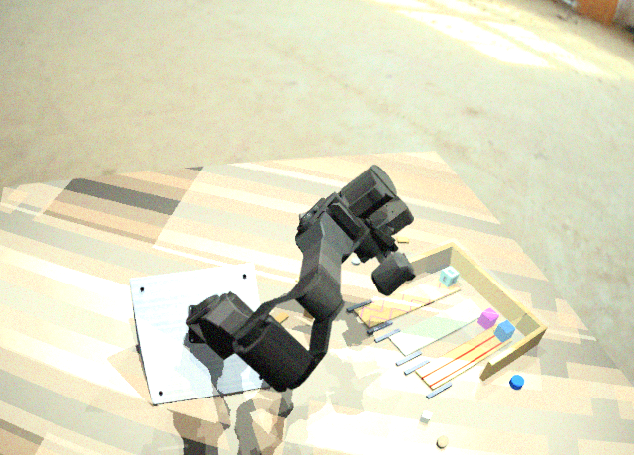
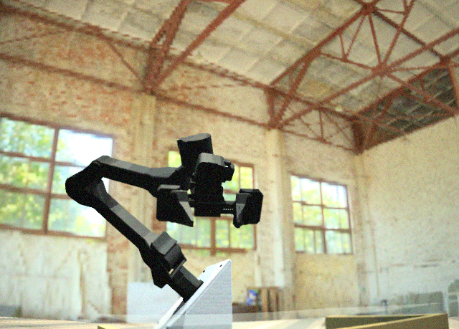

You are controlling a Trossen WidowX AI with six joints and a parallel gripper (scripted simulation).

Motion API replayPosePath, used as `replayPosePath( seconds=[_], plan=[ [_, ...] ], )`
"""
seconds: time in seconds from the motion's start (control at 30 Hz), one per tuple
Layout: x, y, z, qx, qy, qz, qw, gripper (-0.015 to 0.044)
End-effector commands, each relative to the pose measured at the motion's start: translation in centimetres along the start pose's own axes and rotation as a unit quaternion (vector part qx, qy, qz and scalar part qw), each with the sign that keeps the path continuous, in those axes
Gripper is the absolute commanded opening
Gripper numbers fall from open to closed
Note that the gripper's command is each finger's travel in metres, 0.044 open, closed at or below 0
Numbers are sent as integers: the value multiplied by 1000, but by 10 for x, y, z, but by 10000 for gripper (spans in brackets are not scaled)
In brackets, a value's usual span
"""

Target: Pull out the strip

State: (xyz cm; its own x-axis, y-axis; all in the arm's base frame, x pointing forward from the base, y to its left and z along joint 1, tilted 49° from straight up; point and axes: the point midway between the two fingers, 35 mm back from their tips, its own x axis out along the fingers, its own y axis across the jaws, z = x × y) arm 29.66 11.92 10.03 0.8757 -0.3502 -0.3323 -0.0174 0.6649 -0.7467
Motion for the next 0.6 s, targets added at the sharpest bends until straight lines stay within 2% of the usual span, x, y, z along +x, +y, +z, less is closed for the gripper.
replayPosePath(
  seconds=[0.0, 0.33, 0.57],
  plan=[
    [13, 10, 2, -16, 31, 11, 999, 269],
    [72, 52, -23, -79, 248, 61, 964, 6],
    [94, 62, -57, -102, 417, 62, 901, 0]
  ],
)
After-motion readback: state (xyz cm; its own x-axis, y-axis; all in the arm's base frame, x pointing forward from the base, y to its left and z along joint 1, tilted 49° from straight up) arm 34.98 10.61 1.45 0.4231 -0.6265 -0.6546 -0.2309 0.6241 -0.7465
